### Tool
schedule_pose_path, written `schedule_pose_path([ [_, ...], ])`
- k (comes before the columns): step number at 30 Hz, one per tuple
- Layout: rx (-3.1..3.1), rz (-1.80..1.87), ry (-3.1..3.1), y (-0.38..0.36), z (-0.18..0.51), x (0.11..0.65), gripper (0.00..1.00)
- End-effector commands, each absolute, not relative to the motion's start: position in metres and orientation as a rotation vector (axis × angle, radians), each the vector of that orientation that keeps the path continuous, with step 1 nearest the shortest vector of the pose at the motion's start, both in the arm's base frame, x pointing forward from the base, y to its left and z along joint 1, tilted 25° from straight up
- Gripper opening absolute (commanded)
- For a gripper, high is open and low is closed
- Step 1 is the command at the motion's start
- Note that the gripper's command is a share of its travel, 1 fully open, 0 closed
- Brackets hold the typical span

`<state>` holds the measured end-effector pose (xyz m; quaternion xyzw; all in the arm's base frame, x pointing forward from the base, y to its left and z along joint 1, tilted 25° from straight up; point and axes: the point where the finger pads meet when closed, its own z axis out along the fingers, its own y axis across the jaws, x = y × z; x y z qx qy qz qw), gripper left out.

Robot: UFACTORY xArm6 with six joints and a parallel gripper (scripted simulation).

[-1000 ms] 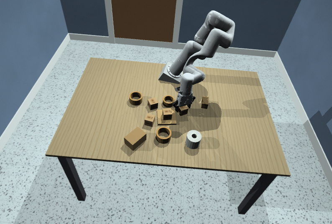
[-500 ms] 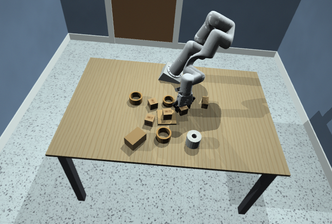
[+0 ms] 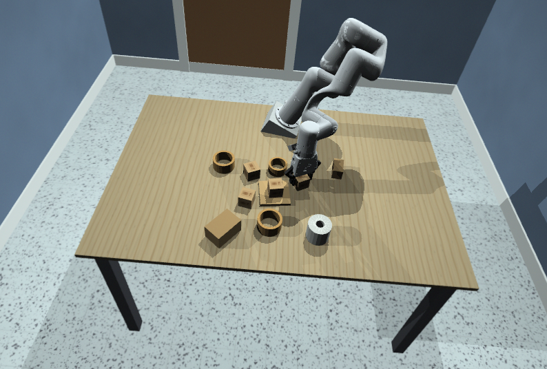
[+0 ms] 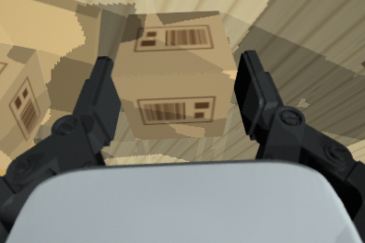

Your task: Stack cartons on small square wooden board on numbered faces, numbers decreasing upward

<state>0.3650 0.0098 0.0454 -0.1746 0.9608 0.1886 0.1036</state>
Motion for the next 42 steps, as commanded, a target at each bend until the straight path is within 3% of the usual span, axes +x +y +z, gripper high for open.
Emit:
schedule_pose_path([
  [1, -0.515, 0.554, 2.832, 0.009, 0.046, 0.366, 0.0],
  [33, -0.515, 0.554, 2.832, 0.009, 0.047, 0.366, 0.0],
  [42, -0.516, 0.558, 2.829, -0.014, 0.101, 0.359, 0.0],
])
